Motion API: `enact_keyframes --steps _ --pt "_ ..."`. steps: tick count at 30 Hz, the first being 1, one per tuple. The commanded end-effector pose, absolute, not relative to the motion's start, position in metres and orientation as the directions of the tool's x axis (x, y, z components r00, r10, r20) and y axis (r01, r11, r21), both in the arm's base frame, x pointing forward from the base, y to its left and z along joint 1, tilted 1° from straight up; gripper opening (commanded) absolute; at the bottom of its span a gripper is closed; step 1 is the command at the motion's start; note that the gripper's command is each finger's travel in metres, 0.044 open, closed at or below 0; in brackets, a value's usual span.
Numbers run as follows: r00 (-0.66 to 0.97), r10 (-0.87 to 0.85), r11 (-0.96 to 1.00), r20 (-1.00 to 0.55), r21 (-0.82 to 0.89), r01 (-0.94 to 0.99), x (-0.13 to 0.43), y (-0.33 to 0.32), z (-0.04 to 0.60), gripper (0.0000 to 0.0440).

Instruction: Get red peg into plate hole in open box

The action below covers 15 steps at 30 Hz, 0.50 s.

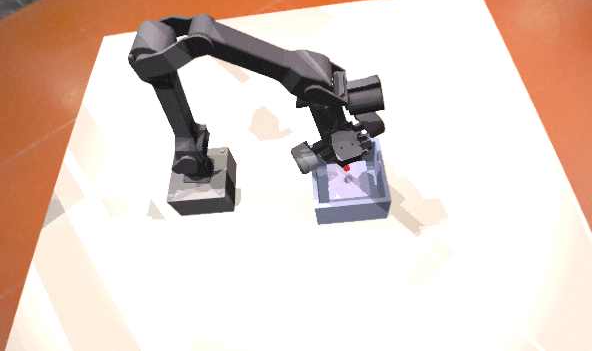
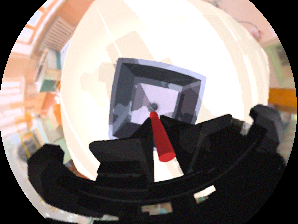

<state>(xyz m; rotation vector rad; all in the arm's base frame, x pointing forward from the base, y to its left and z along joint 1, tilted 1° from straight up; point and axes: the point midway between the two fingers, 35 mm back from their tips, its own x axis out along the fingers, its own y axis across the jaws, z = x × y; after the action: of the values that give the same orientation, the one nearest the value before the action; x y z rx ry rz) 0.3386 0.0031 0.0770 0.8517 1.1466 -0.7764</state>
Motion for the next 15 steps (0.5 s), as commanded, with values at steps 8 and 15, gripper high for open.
enact_keyframes --steps 8,15 --pt "0.182 -0.076 0.487 -0.98 0.123 0.865 0.347 -0.005 0.045 0.0101" --pt "0.155 -0.081 0.505 -0.985 0.093 0.858 0.354 -0.011 0.037 0.0186"
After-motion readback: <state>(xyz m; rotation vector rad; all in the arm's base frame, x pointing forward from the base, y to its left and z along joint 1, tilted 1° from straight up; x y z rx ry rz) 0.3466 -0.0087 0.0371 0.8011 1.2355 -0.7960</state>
